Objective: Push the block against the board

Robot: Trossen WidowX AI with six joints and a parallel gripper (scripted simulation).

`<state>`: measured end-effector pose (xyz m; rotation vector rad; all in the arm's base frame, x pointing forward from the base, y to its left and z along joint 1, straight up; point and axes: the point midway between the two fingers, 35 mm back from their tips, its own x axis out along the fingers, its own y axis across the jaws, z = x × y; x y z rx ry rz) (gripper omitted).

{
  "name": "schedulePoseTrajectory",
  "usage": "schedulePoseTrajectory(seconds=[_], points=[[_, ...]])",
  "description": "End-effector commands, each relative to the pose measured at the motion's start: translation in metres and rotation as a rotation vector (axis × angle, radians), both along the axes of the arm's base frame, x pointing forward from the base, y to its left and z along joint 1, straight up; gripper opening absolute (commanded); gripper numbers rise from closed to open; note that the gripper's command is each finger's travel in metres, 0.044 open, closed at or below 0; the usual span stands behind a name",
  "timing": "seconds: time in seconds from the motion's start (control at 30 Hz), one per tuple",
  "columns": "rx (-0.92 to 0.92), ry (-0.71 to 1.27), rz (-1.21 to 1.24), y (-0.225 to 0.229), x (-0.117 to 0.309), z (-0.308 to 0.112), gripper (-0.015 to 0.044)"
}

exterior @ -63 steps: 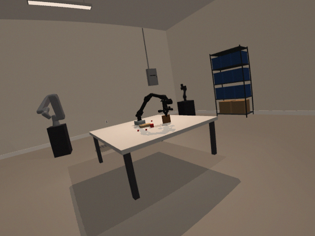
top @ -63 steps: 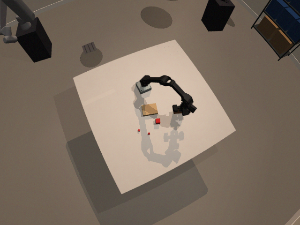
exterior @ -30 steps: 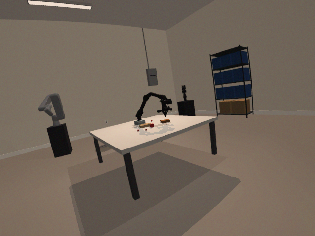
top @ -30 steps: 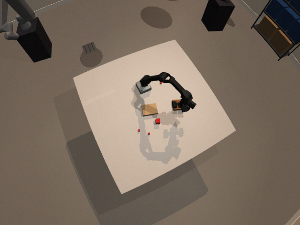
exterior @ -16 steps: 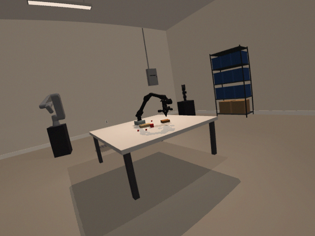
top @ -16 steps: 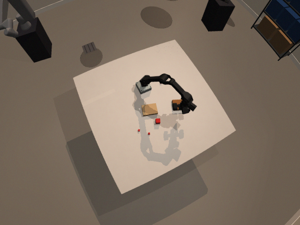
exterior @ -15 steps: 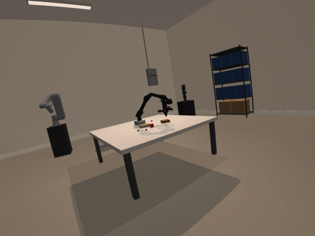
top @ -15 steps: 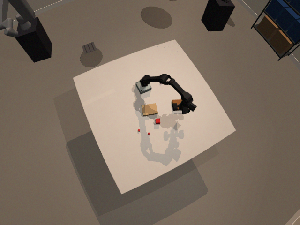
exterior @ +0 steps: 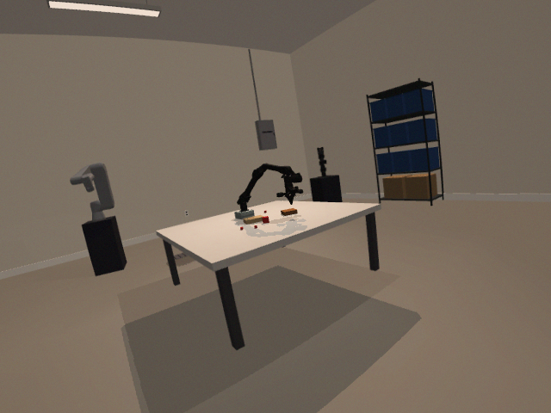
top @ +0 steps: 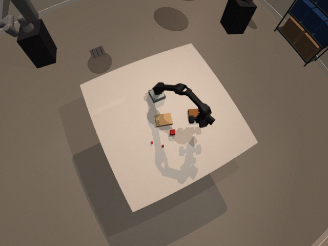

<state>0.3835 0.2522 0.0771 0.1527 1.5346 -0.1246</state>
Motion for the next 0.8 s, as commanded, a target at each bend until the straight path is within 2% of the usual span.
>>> schedulePoseTrajectory(seconds=[0.0, 0.17, 0.77], points=[[0.001, 0.000, 0.001, 0.001, -0.001, 0.007, 0.0000], [0.006, 0.000, 0.003, -0.001, -0.003, 0.050, 0.0000], [0.006, 0.000, 0.003, -0.001, -0.003, 0.051, 0.0000]])
